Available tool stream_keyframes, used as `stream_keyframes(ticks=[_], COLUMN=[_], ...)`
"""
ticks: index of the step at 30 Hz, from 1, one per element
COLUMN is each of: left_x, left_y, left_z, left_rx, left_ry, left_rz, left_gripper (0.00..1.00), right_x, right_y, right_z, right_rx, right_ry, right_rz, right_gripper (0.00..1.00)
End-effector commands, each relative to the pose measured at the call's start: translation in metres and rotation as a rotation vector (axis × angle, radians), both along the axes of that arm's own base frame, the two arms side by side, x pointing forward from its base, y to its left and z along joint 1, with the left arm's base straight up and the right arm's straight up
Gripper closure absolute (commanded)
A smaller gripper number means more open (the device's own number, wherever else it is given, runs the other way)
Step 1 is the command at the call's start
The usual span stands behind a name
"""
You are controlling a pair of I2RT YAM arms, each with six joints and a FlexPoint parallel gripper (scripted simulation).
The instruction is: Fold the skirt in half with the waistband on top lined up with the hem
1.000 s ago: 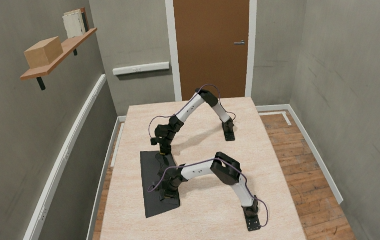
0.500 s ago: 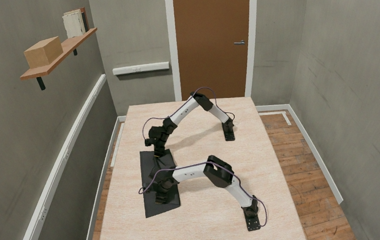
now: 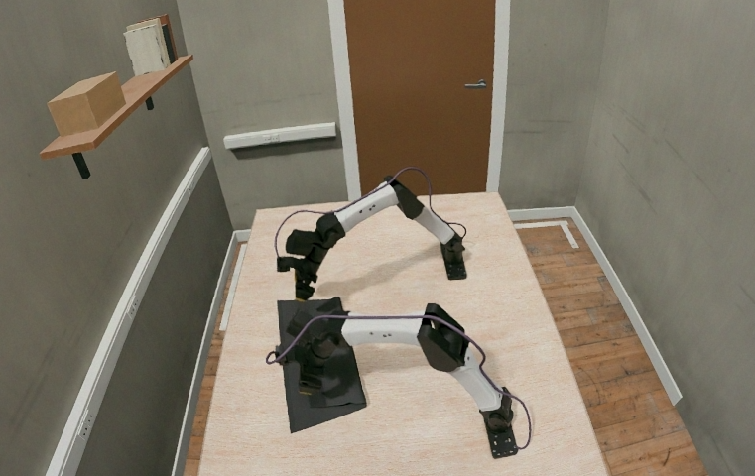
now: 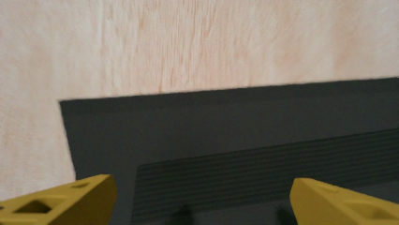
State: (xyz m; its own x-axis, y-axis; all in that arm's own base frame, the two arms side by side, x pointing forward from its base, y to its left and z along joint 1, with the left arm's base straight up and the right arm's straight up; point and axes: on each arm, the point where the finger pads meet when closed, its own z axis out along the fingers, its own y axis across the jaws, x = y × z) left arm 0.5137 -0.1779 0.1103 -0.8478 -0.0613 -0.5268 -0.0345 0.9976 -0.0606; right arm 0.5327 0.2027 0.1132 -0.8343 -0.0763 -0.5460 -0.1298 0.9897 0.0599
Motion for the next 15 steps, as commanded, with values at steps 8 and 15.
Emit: stream_keyframes(ticks=[8,15], left_x=[-0.006,-0.006], left_y=[0.003,0.003], left_z=[0.042,0.042], left_rx=[0.01,0.01], left_ry=[0.022,0.022], left_rz=[-0.001,-0.001], left_gripper=[0.1,0.1], right_x=[-0.008,-0.009], right_y=[-0.001,-0.004], right_z=[0.027,0.039], right_rx=[-0.025,-0.018], right_ry=[0.069,0.043], right_rz=[0.012,0.003], right_gripper=[0.1,0.1])
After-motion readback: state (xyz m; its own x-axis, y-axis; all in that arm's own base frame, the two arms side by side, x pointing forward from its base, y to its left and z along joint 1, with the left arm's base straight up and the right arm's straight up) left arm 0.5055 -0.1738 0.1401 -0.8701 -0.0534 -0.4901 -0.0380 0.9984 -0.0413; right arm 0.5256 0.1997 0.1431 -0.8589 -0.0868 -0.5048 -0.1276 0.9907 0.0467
